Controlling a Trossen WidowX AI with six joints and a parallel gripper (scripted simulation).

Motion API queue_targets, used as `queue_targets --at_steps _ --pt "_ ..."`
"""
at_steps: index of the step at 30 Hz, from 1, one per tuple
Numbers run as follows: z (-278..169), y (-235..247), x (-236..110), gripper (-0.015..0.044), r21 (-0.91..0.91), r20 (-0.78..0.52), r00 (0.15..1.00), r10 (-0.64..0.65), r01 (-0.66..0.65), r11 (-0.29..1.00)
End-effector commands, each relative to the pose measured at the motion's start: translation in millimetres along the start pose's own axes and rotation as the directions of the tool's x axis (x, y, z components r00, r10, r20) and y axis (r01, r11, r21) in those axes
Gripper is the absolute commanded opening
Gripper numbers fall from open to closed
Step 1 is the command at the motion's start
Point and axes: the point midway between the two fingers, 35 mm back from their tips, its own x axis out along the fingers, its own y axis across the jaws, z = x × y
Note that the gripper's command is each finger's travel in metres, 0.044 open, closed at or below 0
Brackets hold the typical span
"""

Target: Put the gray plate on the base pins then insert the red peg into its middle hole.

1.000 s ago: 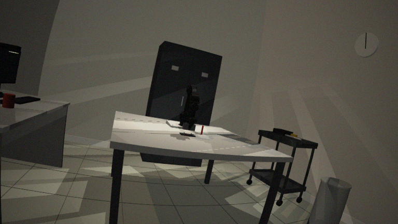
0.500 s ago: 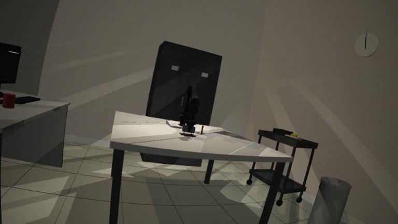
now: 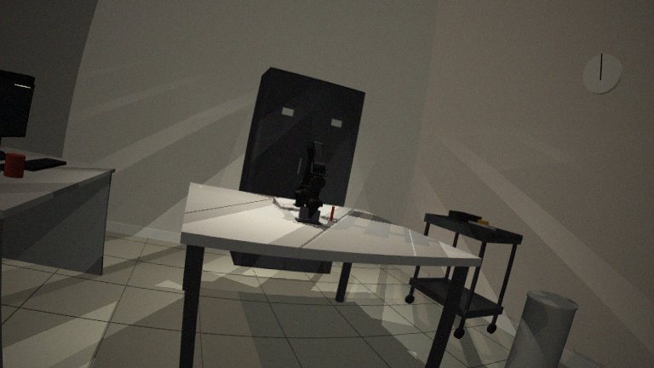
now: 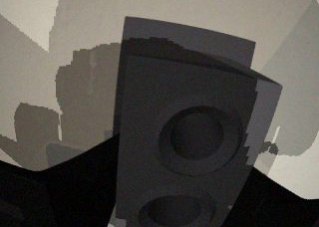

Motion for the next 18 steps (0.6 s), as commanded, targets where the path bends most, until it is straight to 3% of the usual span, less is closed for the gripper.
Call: queue_targets --at_steps 1,14,18 --pt "0.0 0.3 -0.8 0.0079 0.0 0.0 1.0 0.002 -0.002 1.0" --pt "0.0 0.3 -0.8 0.042 0.0 0.0 1.0 0.002 -0.002 1.0" --pt "0.0 0.3 -0.8 0.044 0.0 0.0 1.0 0.002 -0.002 1.0"
